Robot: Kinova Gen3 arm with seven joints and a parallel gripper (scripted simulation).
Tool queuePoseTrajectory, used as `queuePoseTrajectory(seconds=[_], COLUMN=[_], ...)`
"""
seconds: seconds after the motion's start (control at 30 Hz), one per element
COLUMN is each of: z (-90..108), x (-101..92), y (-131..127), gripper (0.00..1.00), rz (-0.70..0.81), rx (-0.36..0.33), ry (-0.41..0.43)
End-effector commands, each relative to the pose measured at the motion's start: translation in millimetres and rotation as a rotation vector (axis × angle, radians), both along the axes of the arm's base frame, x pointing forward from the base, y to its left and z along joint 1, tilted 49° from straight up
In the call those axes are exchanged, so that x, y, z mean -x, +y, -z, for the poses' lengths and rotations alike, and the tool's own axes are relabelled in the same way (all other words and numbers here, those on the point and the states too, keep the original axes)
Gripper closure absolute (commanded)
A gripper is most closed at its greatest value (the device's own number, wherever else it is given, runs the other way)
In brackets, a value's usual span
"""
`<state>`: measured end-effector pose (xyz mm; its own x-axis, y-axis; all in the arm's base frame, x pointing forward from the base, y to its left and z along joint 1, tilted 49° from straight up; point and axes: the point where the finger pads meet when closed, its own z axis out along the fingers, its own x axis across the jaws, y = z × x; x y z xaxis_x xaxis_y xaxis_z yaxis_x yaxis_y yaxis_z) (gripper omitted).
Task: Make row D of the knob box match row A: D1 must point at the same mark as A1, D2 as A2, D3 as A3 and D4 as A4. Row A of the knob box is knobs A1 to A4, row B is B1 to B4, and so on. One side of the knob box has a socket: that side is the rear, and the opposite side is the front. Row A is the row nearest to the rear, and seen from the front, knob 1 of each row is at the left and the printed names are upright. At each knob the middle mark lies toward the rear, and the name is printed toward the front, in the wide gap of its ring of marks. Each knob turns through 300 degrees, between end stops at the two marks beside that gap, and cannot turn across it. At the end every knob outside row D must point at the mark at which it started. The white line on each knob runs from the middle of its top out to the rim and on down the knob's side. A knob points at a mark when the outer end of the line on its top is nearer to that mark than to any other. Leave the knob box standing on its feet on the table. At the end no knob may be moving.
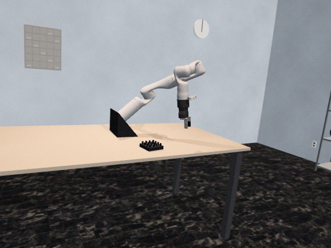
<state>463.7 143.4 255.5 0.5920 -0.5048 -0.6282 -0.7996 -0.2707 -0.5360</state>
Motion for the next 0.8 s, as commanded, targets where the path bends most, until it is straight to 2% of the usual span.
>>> queuePoseTrajectory(seconds=[0.0, 0.4, 0.47, 0.53, 0.63, 0.77], z=[37.8, 135.7, 135.7, 160.4, 183.1, 202.6], x=[-2.2, 22.2, 22.2, 33.5, 45.8, 60.4], y=[-17.6, -61.1, -61.1, -71.6, -81.2, -87.9], gripper=[0.0, 0.0, 0.0, 0.0, 0.0, 0.0], rz=[0.046, 0.167, 0.167, 0.197, 0.224, 0.248], rx=[0.012, 0.049, 0.049, 0.06, 0.07, 0.069], ry=[0.055, 0.231, 0.231, 0.279, 0.325, 0.375])
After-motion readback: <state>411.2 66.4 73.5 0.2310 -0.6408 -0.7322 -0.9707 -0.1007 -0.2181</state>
